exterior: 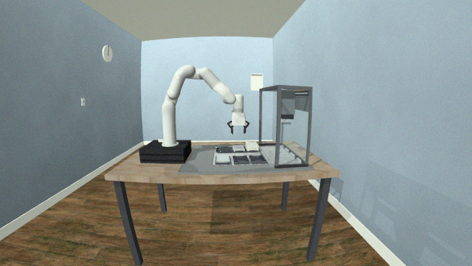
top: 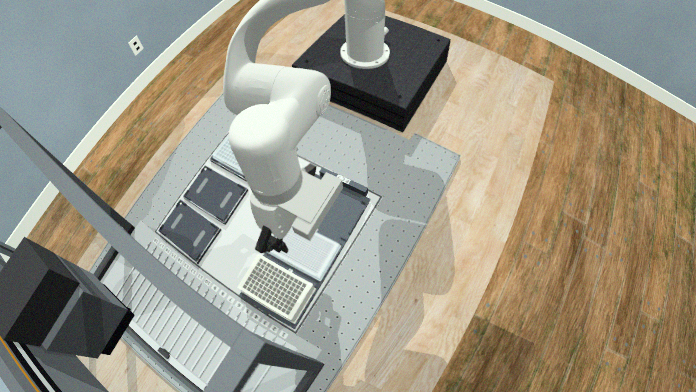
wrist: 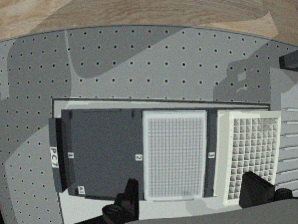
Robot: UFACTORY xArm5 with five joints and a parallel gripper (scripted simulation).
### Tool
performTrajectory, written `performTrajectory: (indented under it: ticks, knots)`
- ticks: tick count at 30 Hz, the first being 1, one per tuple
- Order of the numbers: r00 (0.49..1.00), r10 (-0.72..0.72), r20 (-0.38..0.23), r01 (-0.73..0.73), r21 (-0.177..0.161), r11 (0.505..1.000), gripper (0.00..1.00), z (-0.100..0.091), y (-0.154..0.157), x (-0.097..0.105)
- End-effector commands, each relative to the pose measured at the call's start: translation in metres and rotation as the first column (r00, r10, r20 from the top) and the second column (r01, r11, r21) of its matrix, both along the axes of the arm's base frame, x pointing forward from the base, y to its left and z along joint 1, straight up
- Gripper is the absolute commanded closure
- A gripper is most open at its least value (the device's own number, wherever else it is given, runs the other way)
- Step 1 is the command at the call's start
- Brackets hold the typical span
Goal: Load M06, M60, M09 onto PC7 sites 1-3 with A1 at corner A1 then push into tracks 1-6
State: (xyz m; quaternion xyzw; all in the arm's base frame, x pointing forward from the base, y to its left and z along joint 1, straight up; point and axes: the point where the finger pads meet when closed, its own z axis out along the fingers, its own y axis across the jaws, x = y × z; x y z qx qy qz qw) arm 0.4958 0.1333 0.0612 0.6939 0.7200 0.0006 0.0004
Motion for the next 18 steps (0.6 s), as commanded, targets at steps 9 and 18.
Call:
performTrajectory:
  ticks: [9, 18]
  knots:
    - [1.000, -0.025, 0.003, 0.025, 0.006, 1.000, 0.00, 0.002, -0.036, -0.015]
    - [1.000, -0.025, 0.003, 0.025, 0.006, 1.000, 0.00, 0.001, -0.068, -0.030]
